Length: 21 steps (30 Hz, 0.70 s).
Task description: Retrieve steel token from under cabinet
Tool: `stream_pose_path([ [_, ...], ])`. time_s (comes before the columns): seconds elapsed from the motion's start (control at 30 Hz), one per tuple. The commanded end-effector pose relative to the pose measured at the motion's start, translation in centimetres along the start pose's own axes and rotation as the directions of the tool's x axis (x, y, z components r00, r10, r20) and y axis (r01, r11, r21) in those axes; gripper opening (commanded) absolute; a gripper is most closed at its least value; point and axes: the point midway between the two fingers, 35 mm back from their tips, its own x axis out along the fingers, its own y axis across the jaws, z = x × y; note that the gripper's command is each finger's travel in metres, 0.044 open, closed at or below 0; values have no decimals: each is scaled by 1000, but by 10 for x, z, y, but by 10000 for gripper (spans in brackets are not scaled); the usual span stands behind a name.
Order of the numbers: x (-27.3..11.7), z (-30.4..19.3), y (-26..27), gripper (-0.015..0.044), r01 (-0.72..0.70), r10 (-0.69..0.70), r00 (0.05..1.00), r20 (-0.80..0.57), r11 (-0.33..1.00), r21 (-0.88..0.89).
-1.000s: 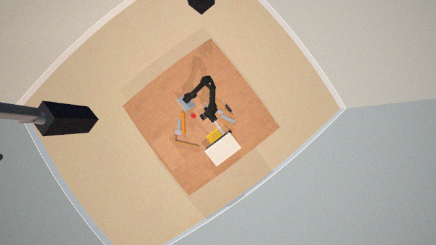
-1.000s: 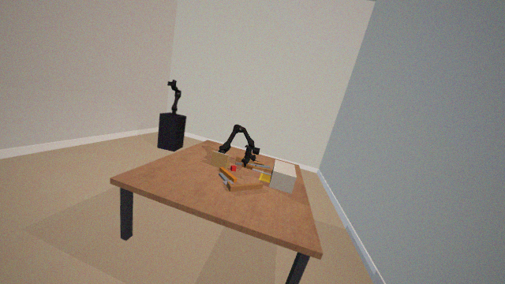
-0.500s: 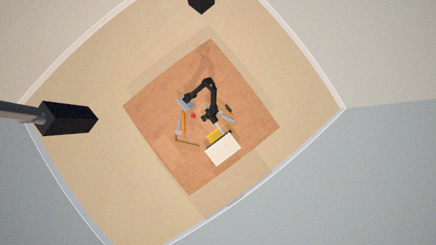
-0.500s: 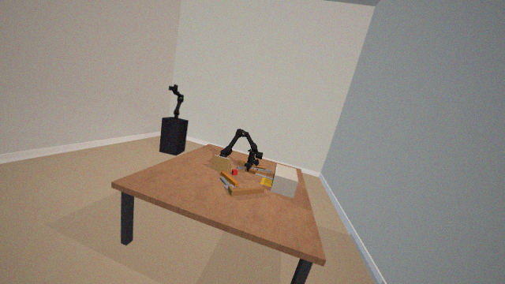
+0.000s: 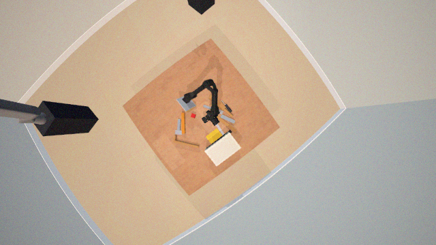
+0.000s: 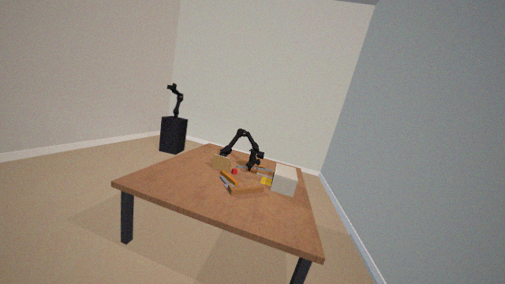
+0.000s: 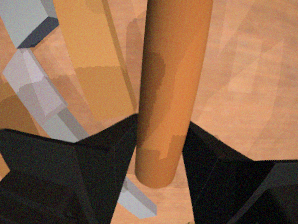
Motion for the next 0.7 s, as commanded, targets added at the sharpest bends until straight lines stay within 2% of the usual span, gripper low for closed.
stream_pose_path([
  [0.0,0,6,1,0,-1,1,1000,4,1000,-1],
  [0.67,-1,29,1,0,-1,1,1000,5,1000,-2],
])
